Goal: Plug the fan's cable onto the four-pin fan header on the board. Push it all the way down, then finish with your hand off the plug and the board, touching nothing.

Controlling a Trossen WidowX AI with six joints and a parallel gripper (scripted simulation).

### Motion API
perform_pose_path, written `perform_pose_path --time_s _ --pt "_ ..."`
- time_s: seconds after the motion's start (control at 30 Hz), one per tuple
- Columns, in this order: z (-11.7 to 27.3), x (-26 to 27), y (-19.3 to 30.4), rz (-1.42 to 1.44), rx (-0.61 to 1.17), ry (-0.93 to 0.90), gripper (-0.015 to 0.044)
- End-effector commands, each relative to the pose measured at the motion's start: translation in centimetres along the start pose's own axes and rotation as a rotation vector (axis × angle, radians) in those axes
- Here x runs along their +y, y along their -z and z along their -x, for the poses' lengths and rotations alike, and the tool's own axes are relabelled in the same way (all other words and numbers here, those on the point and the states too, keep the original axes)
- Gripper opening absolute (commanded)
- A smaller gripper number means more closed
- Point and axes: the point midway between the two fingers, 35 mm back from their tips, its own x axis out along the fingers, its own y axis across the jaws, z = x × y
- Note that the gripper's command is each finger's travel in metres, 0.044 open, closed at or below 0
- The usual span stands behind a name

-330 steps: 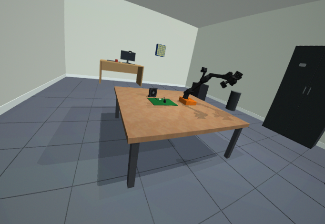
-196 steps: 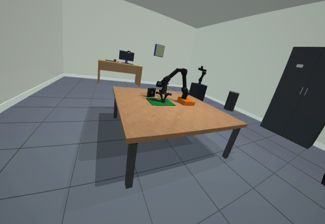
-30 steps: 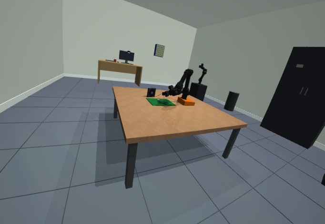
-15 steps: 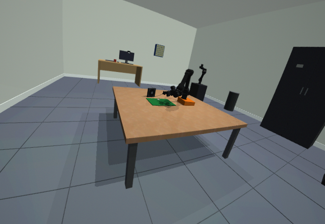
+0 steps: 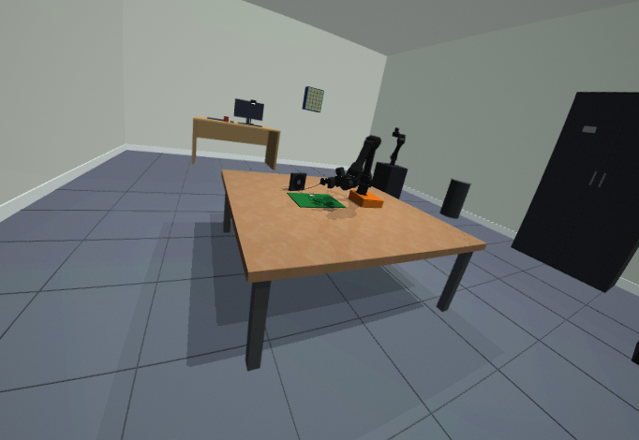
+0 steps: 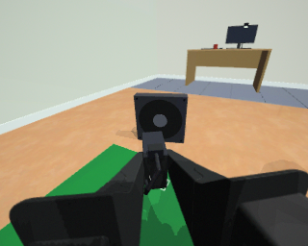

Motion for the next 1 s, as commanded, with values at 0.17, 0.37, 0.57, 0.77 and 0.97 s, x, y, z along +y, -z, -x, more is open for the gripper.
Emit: perform_pose_path --time_s 0.17,0.37,0.57,0.77,0.97 --pt "0.1 0.0 -0.2 0.001 0.0 -0.001 0.0" --pt "0.1 0.0 0.2 -0.002 0.0 -0.001 0.0" --pt "0.2 0.0 0.8 -0.003 0.0 -0.001 0.0" --pt "0.2 0.0 1.3 -0.003 0.001 -0.001 0.0" --pt "0.2 0.0 1.9 -0.003 0.001 -0.001 0.0"
